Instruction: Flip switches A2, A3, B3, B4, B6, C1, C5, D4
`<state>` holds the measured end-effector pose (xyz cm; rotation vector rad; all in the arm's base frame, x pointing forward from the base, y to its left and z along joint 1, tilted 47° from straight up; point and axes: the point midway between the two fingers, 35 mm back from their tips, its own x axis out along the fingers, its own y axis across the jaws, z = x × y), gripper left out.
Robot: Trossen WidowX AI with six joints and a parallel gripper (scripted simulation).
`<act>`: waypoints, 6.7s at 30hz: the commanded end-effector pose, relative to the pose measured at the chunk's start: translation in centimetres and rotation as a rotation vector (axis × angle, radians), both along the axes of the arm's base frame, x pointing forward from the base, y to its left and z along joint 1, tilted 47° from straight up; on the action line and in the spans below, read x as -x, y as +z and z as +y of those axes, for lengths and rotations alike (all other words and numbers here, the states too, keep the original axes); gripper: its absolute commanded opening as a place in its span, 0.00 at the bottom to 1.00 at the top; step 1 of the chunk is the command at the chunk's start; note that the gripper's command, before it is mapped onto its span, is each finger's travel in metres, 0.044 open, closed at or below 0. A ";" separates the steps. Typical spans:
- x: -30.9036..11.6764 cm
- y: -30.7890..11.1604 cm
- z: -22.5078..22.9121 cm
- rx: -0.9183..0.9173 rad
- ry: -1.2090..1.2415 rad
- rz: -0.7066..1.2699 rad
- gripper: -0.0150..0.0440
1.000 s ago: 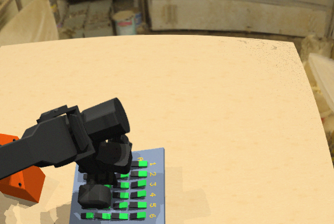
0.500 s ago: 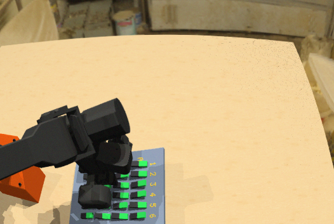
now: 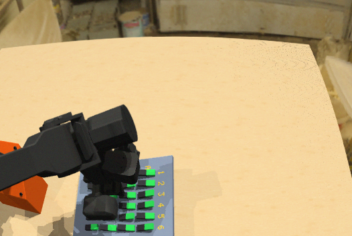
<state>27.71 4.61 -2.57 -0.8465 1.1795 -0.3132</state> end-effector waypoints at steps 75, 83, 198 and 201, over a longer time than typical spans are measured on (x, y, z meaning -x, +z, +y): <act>-0.5 2.1 -1.6 0.005 0.003 0.001 0.25; -0.5 2.1 -1.6 0.005 0.003 0.001 0.25; -1.6 5.9 -5.1 0.008 0.003 0.001 0.25; -1.6 5.9 -5.1 0.008 0.003 0.001 0.25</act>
